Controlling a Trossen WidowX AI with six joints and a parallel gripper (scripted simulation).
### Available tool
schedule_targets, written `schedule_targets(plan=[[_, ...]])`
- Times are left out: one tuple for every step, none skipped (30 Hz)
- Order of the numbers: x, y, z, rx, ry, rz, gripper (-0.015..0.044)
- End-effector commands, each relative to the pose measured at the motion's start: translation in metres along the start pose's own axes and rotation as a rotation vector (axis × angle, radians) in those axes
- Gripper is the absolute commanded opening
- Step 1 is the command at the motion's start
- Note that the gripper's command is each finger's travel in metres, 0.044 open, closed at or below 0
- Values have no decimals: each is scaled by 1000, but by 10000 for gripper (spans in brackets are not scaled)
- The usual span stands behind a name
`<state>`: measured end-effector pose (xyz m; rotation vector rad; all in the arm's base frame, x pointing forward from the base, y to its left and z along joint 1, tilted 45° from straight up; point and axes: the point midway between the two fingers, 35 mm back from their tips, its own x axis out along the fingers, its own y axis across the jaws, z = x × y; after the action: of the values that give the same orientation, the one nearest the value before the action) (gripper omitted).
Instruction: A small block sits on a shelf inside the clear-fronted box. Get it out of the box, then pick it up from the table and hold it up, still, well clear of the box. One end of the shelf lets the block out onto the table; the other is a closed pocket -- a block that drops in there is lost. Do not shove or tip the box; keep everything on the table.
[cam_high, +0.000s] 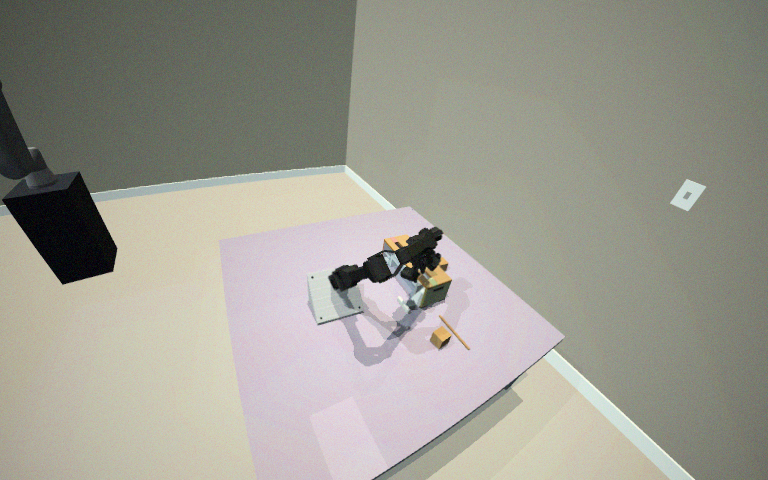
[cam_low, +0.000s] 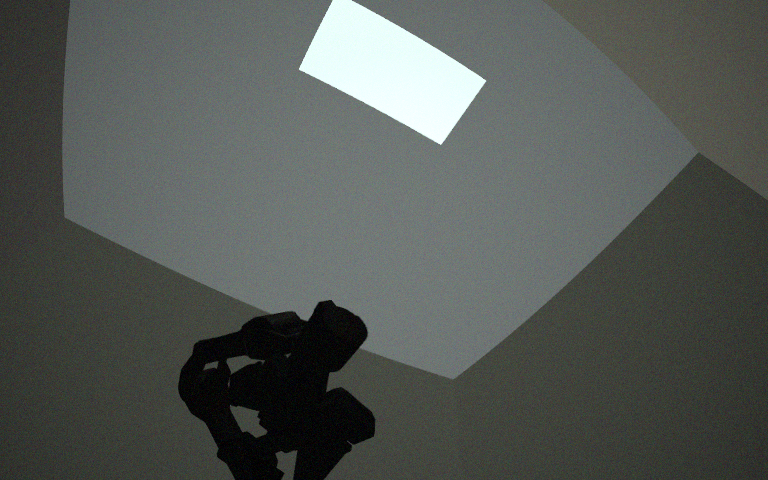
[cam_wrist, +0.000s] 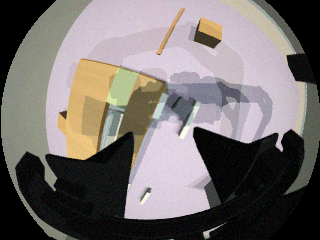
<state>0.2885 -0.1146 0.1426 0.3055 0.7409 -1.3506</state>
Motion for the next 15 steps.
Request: schedule_targets(plan=[[-2, -16, 7, 1031, 77, 101, 285], [-2, -16, 8, 1089, 82, 105, 285], [-3, -18, 9, 1154, 91, 115, 285], [-3, -18, 10, 1211, 97, 119, 285], [-3, -19, 10, 1269, 103, 123, 285], [-4, -19, 11, 1326, 110, 127, 285], [-4, -20, 11, 1383, 117, 131, 285], [-4, -20, 12, 1440, 125, 134, 285], [-5, -21, 12, 1497, 132, 138, 285], [-5, -21, 13, 1554, 140, 141, 285], [-5, -22, 13, 1610, 149, 144, 285], [-6, -23, 14, 1666, 157, 147, 285], [-6, -24, 15, 1728, 169, 153, 285], [-6, -24, 15, 1783, 178, 155, 285], [-7, -24, 16, 1838, 187, 157, 285]])
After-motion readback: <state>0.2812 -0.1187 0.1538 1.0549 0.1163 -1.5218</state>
